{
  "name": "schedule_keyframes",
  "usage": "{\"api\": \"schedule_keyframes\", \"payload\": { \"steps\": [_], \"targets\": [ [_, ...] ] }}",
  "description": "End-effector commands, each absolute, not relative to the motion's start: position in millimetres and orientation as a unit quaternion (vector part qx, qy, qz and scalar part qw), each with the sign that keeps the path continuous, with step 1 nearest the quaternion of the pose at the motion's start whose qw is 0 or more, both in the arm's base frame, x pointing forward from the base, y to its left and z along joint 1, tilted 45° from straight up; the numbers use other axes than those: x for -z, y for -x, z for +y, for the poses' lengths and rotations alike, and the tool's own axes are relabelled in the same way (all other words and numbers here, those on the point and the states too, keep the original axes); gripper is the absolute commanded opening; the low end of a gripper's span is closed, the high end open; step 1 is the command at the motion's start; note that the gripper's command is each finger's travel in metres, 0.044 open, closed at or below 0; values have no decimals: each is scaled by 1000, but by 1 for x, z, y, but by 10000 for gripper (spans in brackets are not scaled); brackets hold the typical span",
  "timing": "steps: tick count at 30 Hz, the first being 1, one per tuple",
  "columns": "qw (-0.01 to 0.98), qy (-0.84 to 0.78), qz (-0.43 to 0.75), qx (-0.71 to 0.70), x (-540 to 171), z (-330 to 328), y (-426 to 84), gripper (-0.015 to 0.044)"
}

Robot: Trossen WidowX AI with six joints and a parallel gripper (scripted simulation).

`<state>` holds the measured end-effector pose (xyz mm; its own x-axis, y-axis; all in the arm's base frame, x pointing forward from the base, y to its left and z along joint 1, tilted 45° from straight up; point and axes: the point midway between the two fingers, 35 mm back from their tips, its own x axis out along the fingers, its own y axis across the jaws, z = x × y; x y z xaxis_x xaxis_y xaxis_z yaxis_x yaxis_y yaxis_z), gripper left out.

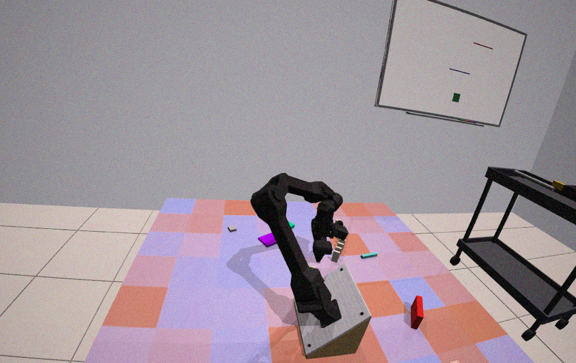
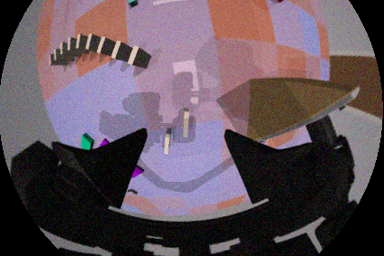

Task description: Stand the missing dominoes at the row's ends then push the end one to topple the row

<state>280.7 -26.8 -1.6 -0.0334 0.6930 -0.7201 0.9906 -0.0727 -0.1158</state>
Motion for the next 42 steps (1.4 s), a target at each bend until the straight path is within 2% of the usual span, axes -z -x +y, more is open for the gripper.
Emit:
{"api": "schedule_keyframes", "payload": {
  "steps": [1, 9, 31, 42],
  "targets": [
    [220, -660, 638, 331, 1, -21, -280, 440],
    [219, -660, 638, 330, 45, 23, -278, 440],
    [219, -660, 638, 329, 58, 33, -276, 440],
    [219, -660, 638, 329, 58, 33, -276, 151]
  ]
}}
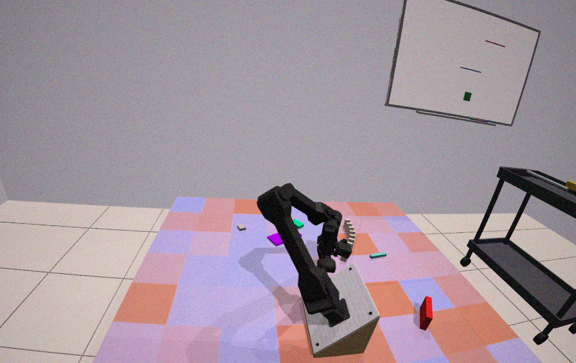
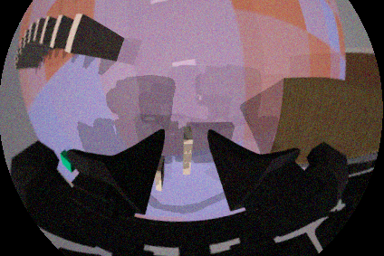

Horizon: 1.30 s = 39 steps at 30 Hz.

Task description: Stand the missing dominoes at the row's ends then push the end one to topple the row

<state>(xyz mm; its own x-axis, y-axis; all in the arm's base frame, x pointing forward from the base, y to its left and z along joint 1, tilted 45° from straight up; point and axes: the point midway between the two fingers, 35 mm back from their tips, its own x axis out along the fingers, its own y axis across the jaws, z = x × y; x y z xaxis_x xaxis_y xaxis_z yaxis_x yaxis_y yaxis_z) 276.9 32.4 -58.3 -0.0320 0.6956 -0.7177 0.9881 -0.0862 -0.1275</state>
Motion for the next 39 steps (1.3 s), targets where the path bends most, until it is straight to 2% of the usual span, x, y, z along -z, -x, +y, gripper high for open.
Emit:
{"api": "schedule_keyframes", "payload": {
  "steps": [1, 5, 16, 28, 35, 39],
  "targets": [
    [219, -660, 638, 329, 58, 33, -276, 125],
    [219, -660, 638, 329, 58, 33, -276, 20],
    [219, -660, 638, 330, 53, 27, -277, 20],
    [220, -660, 638, 332, -48, -78, -283, 20],
    [224, -659, 639, 329, -50, -78, -284, 20],
    [303, -630, 664, 265, -72, -57, -296, 20]
  ]
}}
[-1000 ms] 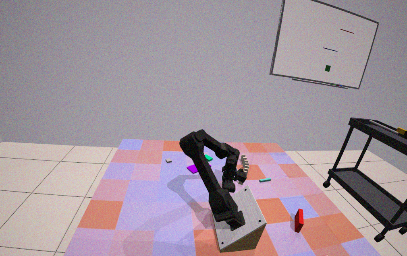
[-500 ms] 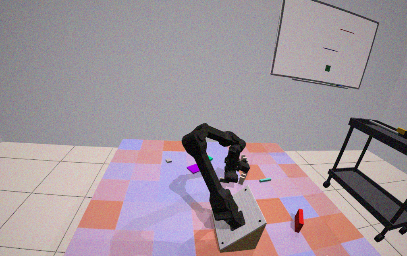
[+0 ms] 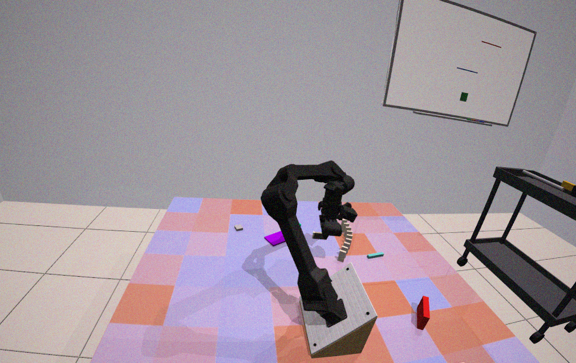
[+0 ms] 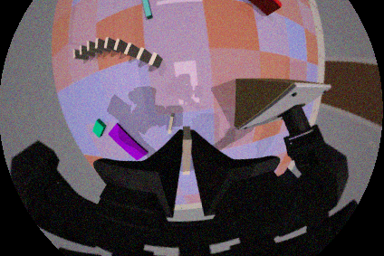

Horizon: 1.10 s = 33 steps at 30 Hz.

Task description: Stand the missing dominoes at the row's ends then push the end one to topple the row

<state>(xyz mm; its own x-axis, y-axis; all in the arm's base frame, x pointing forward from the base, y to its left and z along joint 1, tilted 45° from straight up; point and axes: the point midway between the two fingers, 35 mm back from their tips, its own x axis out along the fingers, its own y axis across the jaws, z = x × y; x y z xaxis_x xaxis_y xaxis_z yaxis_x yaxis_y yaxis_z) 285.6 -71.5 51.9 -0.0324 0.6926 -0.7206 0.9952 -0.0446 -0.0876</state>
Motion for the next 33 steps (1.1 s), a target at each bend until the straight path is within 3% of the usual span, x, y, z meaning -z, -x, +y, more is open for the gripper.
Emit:
{"api": "schedule_keyframes", "payload": {
  "steps": [1, 9, 16, 33],
  "targets": [
    [337, -614, 674, 234, -83, -47, -301, 20],
    [550, -440, 709, -44, -168, 41, -304, 20],
    [640, -272, 668, -264, -230, 105, -273, 20],
    [669, -224, 662, -252, -216, 110, -272, 20]
  ]
}}
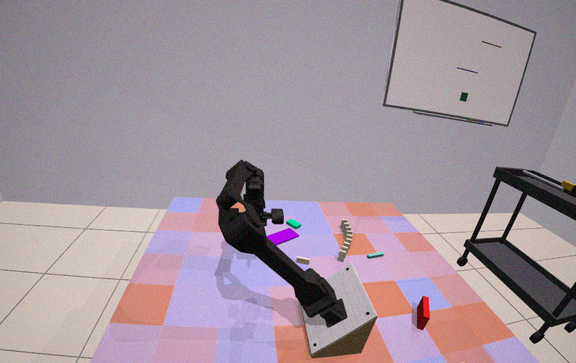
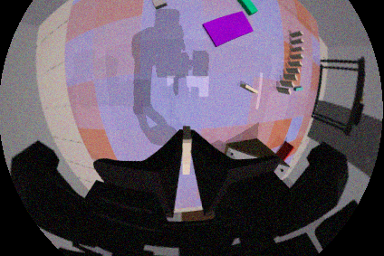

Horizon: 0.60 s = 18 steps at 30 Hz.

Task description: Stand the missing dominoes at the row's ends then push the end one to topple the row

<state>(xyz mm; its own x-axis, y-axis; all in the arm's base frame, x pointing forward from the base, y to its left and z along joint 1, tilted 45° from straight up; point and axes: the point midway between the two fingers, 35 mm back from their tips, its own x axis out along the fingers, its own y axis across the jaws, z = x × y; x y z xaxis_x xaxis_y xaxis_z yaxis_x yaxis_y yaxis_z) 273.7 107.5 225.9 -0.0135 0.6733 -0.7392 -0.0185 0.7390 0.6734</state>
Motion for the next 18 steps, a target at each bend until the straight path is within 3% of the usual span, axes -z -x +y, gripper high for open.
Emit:
{"api": "schedule_keyframes", "payload": {
  "steps": [1, 18],
  "targets": [
    [675, -215, 660, -248, -213, 111, -272, 20],
    [786, -97, 585, -175, -174, 125, -284, 20]
  ]
}}
